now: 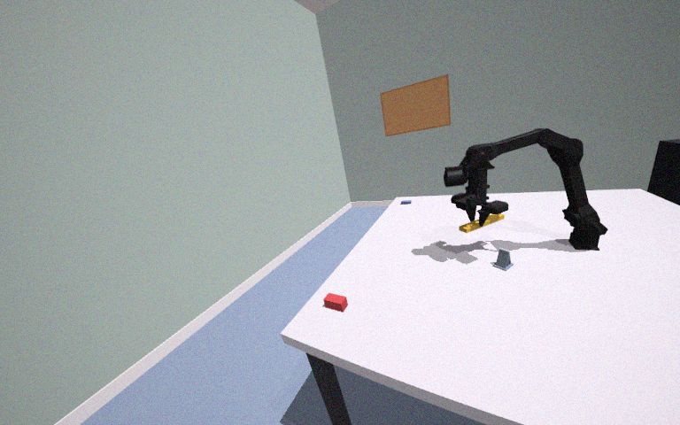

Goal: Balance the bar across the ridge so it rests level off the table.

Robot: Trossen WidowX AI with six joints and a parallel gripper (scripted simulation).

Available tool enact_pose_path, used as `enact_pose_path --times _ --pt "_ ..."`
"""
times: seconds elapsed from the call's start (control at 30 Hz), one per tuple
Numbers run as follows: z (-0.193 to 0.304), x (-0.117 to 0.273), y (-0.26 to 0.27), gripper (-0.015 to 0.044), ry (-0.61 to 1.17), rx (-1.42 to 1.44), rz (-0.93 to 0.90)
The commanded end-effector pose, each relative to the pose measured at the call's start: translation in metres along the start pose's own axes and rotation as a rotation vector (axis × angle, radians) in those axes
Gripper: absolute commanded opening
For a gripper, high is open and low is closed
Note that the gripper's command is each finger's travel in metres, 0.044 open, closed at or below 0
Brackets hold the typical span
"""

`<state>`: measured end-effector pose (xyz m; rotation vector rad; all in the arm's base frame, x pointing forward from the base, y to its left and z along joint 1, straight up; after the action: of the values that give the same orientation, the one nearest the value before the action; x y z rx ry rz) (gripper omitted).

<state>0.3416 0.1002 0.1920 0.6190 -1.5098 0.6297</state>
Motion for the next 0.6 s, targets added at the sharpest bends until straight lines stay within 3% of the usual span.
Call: enact_pose_path --times 0.0,0.57 --pt "-0.004 0.0 0.013 0.0 -0.001 0.015 -0.005" --pt "-0.019 0.001 0.078 0.0 -0.003 0.113 -0.01"
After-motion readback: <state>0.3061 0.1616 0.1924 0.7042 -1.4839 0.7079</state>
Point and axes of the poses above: the point midway between the two fingers, 35 mm back from their tips, its own x axis back along the fingers, its own y axis across the jaws, z = x × y, the point moved 3 cm from there along x, back along the fingers, and after that the axes turned 2 degrees about -x, right-handed, at the moved point
